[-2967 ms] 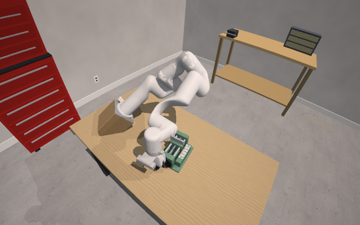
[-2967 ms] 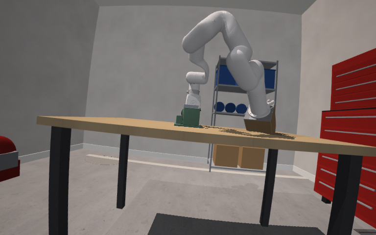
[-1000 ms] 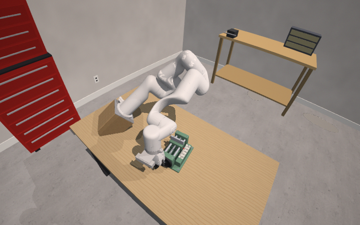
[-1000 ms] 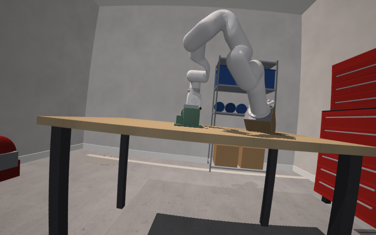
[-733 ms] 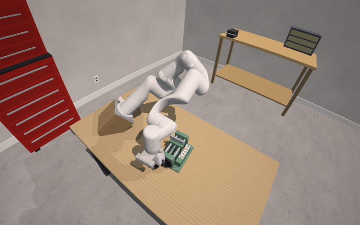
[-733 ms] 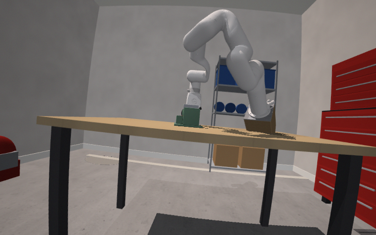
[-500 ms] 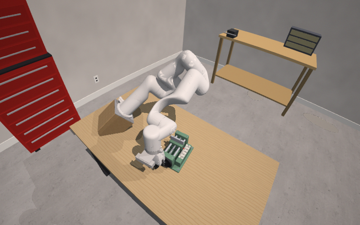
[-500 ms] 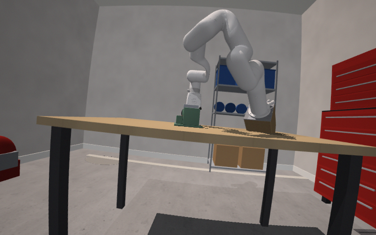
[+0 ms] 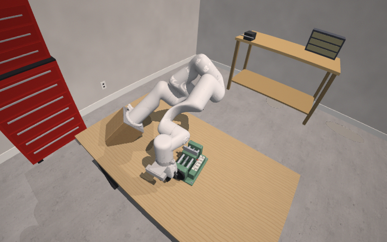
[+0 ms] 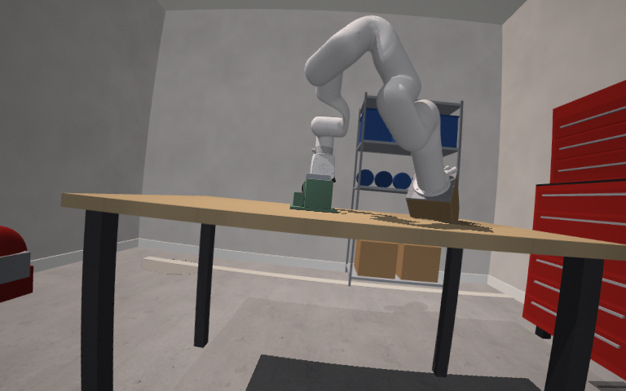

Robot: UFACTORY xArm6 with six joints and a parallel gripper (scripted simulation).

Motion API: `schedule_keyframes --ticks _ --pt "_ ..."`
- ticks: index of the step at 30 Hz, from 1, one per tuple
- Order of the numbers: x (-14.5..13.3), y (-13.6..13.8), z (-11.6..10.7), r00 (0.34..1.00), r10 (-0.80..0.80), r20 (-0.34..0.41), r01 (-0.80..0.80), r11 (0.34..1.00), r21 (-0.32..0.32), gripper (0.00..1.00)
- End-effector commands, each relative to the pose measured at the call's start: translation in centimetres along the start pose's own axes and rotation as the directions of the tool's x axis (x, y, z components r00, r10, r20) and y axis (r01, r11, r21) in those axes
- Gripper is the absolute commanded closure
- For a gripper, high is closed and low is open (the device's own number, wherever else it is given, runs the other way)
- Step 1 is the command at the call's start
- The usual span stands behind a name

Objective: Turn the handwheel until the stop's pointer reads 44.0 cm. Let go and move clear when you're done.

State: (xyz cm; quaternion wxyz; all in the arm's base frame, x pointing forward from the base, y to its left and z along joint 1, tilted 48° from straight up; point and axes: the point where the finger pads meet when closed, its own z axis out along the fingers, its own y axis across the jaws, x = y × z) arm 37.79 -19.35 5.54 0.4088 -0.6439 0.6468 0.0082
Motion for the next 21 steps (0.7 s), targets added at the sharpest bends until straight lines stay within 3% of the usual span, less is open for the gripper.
schedule_keyframes --ticks 1,21 --pt "0.07 -0.01 -0.15 1.0 0.0 -0.002 0.0 1.0 0.001 0.94" --pt "0.06 0.02 -0.71 1.0 0.0 -0.002 0.0 1.0 0.001 0.94"
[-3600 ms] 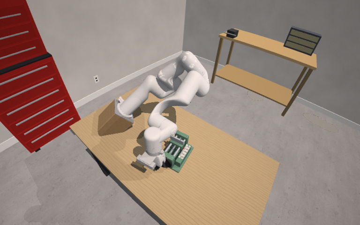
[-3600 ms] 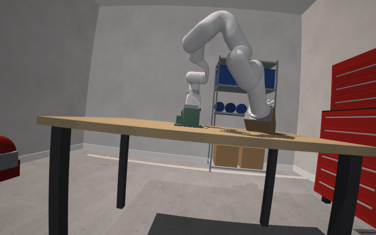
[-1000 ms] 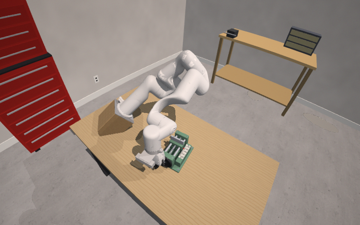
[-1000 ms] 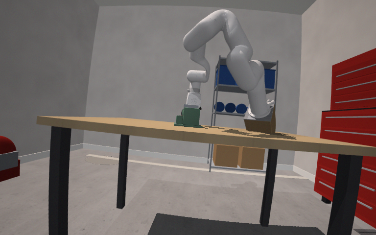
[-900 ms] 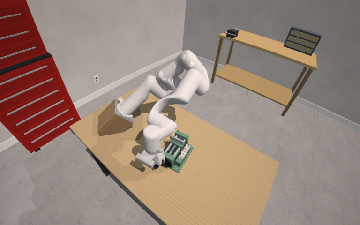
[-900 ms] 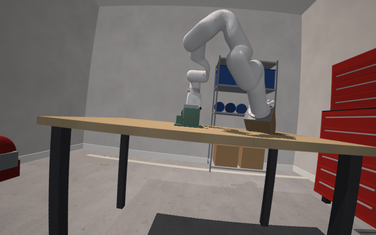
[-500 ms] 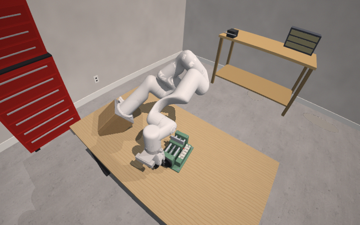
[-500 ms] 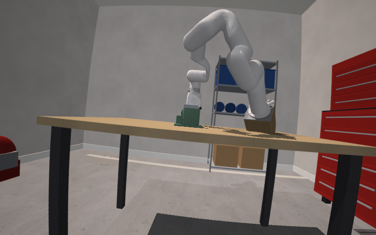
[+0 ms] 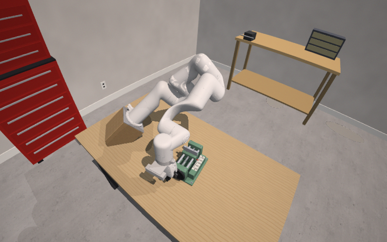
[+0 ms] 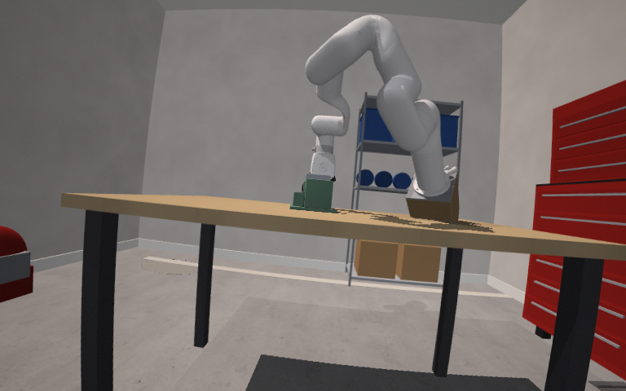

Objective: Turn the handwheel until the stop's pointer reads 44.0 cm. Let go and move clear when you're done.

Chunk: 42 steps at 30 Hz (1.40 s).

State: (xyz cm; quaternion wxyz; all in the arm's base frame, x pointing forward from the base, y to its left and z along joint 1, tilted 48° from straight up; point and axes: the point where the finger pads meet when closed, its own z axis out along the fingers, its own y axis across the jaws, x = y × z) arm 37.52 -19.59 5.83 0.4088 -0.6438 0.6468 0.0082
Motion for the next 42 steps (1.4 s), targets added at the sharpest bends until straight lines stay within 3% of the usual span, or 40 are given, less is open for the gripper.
schedule_keyframes --ticks 1,42 --pt "0.1 0.0 -0.3 1.0 0.0 -0.002 0.0 1.0 0.001 0.94" --pt "0.1 -1.6 -3.0 1.0 0.0 -0.002 0.0 1.0 0.001 0.94"
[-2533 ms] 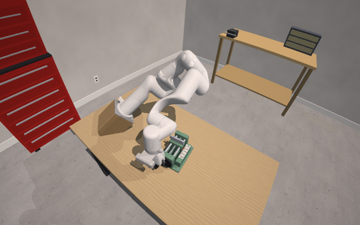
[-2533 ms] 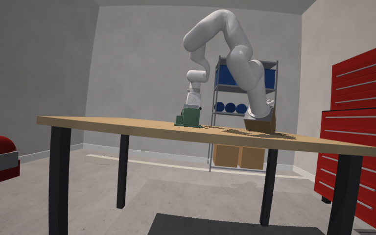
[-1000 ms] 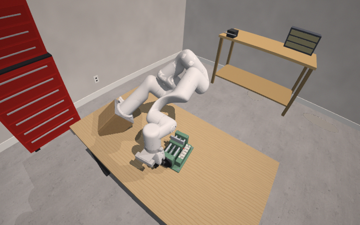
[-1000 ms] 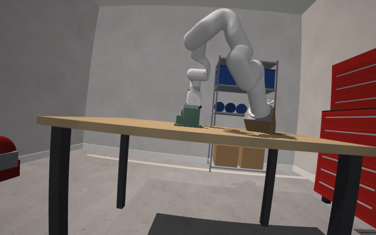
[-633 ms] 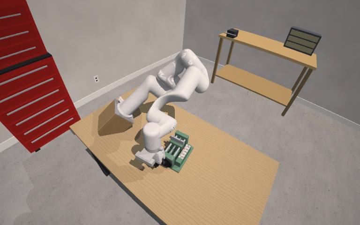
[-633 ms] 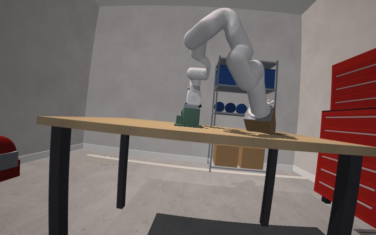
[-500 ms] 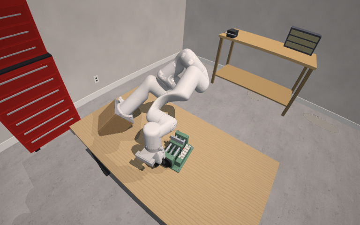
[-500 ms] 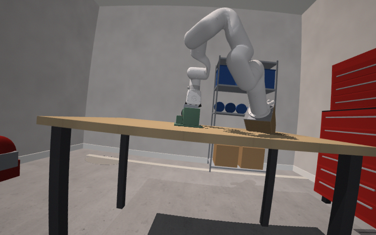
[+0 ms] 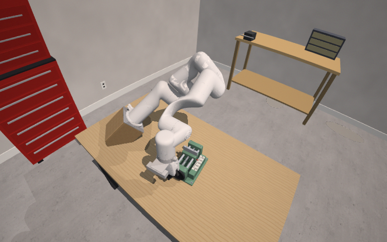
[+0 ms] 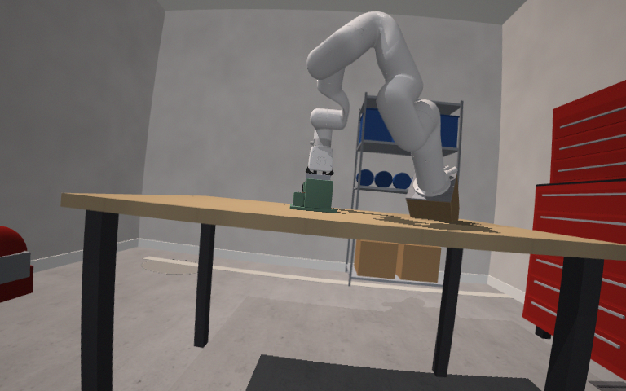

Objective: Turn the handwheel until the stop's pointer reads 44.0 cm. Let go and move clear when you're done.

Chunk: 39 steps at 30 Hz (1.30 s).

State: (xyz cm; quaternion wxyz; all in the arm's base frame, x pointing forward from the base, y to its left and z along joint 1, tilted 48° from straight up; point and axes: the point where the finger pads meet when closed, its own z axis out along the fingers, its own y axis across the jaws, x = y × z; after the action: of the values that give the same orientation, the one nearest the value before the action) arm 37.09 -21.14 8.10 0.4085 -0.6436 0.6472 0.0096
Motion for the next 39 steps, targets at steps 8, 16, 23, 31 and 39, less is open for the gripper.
schedule_keyframes --ticks 8,16,23,31,39 --pt "0.1 -1.6 -0.9 1.0 -0.002 -0.003 0.002 1.0 0.003 0.94" --pt "0.1 -2.5 -1.0 1.0 -0.002 -0.003 0.002 1.0 0.003 0.94" --pt "0.1 -3.8 -0.7 1.0 -0.002 -0.003 0.002 1.0 0.003 0.94" --pt "0.1 -4.8 0.1 1.0 -0.002 -0.003 0.002 1.0 0.003 0.94" --pt "0.1 -5.7 1.6 1.0 -0.002 -0.003 0.002 1.0 0.003 0.94"
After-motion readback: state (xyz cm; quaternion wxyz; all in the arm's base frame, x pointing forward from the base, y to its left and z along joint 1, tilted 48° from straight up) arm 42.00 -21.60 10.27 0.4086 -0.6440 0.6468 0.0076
